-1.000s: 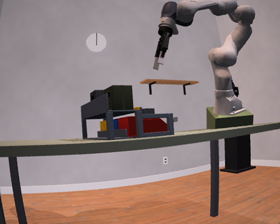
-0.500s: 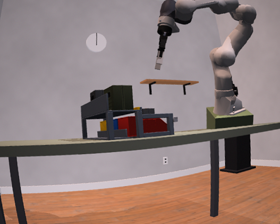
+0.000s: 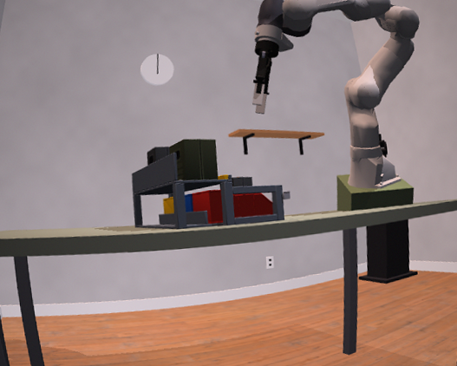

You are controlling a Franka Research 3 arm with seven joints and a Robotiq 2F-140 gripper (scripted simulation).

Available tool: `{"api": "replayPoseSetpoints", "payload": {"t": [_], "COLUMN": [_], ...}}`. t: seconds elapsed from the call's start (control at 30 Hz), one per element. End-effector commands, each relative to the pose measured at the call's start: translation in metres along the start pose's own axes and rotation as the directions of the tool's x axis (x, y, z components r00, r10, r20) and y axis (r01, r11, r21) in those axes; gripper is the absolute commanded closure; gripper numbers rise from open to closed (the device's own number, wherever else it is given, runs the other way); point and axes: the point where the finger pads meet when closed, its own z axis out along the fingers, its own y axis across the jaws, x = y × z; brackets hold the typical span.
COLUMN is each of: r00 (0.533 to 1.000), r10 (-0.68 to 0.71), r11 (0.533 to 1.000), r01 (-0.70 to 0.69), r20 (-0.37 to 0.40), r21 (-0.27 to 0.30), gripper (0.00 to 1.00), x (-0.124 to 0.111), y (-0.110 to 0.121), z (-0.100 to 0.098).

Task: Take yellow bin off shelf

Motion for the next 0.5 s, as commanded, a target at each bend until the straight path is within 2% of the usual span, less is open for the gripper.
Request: {"api": "replayPoseSetpoints", "payload": {"t": [0.0, 0.2, 0.33, 0.47], "r00": [0.995, 0.995, 0.954, 0.954], "r10": [0.099, 0.097, 0.295, 0.295], "r11": [0.995, 0.995, 0.955, 0.955], "r01": [-0.099, -0.097, -0.293, -0.293], "r20": [-0.021, -0.019, -0.051, -0.051], "r21": [0.006, 0.014, 0.054, 0.054], "gripper": [0.43, 0.43, 0.43, 0.43], "x": [0.0049, 0.0028, 0.0054, 0.0054], "y": [0.0009, 0.0002, 0.0010, 0.0010], "z": [0.0015, 0.0008, 0.0016, 0.0016]}}
